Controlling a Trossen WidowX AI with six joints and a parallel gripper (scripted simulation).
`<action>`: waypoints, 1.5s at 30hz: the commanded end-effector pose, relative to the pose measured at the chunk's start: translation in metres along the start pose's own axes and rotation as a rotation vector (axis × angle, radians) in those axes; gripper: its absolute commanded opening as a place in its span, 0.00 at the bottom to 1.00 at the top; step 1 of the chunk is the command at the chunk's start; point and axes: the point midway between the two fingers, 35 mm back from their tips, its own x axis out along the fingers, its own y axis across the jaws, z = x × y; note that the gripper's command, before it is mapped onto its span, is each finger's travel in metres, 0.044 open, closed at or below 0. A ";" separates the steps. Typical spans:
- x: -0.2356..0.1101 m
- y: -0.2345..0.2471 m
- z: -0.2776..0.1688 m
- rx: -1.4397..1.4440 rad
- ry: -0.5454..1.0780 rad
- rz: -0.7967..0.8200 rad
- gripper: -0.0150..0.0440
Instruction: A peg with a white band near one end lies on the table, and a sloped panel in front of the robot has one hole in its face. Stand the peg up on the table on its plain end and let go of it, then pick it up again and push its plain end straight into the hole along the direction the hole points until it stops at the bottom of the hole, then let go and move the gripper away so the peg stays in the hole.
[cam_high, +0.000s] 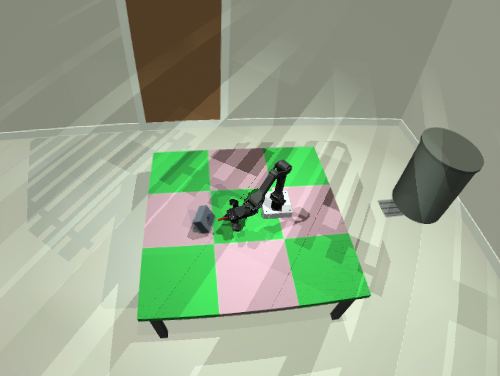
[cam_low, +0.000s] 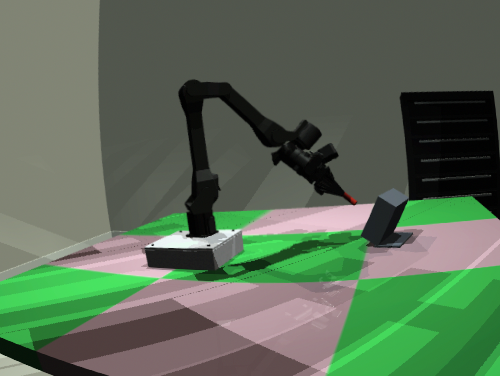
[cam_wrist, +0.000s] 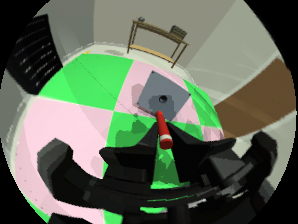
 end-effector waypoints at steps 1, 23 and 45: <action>0.004 -0.002 0.001 -0.005 -0.010 -0.014 0.25; 0.027 -0.009 0.008 -0.010 -0.075 -0.062 0.25; 0.043 -0.012 0.009 -0.003 -0.103 -0.087 0.25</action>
